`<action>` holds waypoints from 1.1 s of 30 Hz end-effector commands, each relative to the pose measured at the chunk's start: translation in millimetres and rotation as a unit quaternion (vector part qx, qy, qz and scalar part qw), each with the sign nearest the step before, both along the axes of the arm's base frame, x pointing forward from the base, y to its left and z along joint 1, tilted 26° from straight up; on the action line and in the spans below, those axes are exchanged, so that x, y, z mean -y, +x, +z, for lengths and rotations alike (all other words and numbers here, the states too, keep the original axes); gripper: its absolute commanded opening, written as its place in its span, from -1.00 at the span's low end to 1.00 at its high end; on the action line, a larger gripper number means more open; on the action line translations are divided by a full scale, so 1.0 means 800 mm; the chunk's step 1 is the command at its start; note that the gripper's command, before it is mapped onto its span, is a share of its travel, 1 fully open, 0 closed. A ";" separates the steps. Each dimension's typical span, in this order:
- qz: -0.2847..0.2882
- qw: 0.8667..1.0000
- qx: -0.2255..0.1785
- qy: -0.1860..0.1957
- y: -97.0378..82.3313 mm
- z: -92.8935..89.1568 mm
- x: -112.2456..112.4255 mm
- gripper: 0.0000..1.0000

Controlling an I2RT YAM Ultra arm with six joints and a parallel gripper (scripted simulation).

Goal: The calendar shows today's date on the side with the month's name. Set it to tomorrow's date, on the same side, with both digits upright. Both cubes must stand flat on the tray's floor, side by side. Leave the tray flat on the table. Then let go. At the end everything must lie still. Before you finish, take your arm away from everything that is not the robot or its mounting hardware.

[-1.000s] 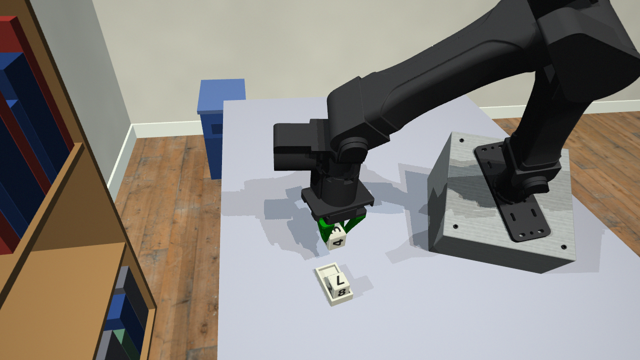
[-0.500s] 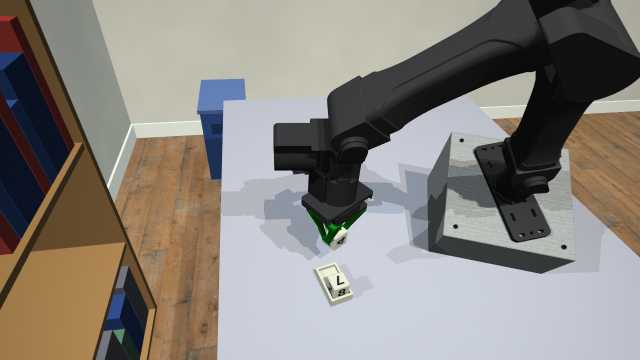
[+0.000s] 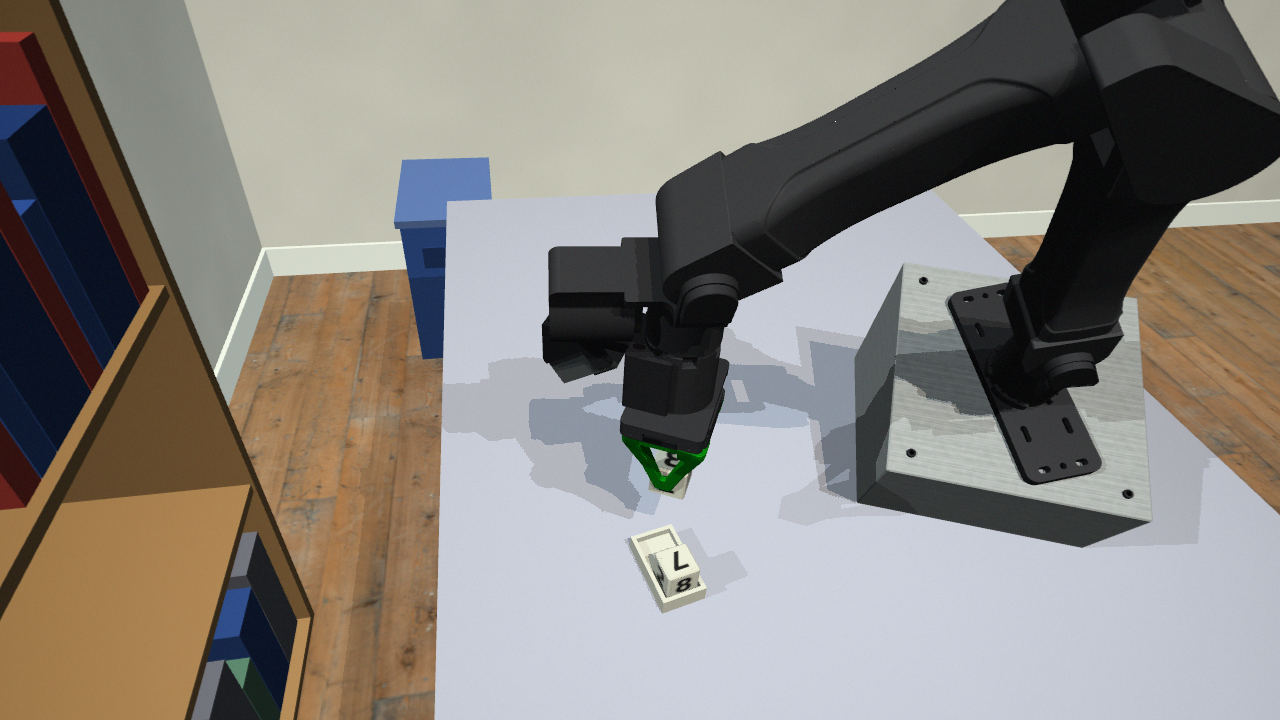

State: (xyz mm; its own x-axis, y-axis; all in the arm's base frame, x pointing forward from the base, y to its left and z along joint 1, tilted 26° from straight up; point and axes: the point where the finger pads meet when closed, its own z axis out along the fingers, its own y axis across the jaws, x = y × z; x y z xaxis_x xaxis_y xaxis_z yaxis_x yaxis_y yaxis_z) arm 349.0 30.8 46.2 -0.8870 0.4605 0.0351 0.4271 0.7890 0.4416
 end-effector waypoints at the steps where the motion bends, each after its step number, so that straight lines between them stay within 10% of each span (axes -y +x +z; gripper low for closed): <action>1: 0.053 0.998 0.029 -0.012 0.002 0.004 0.002 -0.45; 18: 0.307 0.939 0.143 -0.063 0.001 0.005 0.000 -0.45; 33: 0.532 0.804 0.245 -0.108 0.000 0.006 -0.002 -0.45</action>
State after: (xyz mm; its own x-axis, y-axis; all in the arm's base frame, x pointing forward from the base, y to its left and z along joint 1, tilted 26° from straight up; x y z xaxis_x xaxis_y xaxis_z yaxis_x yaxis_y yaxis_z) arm 347.5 33.7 47.7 -0.7615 -0.5218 -0.3846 -0.6242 0.7502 0.2181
